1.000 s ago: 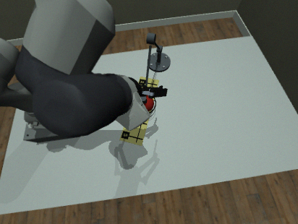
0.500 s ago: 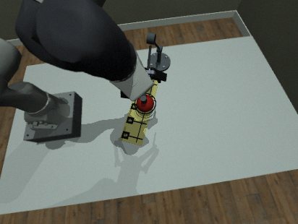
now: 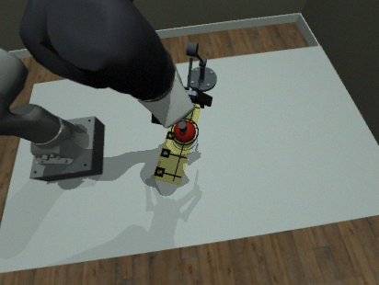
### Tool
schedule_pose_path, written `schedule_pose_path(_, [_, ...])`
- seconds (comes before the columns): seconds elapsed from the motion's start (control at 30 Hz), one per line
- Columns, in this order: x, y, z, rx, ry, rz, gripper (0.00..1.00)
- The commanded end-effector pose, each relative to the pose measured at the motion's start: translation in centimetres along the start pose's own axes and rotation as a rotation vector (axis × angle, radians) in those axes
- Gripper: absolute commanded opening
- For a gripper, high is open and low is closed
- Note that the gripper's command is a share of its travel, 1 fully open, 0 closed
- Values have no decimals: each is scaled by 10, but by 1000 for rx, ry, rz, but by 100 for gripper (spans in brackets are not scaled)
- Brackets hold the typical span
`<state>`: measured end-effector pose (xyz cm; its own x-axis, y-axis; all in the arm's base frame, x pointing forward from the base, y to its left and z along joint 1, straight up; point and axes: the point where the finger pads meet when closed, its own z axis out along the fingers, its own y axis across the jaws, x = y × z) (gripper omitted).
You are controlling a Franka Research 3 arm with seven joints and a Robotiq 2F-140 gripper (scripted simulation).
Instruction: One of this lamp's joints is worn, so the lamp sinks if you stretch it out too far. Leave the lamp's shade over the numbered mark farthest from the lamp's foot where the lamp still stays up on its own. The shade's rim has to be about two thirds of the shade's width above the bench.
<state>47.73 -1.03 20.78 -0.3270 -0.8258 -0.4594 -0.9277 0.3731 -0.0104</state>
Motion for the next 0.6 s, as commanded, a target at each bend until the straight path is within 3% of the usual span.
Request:
schedule_pose_path(0.0, [1,-1,-1,2,5,25,100])
schedule_pose_path(0.57, [0,-1,40,1,2,10,100])
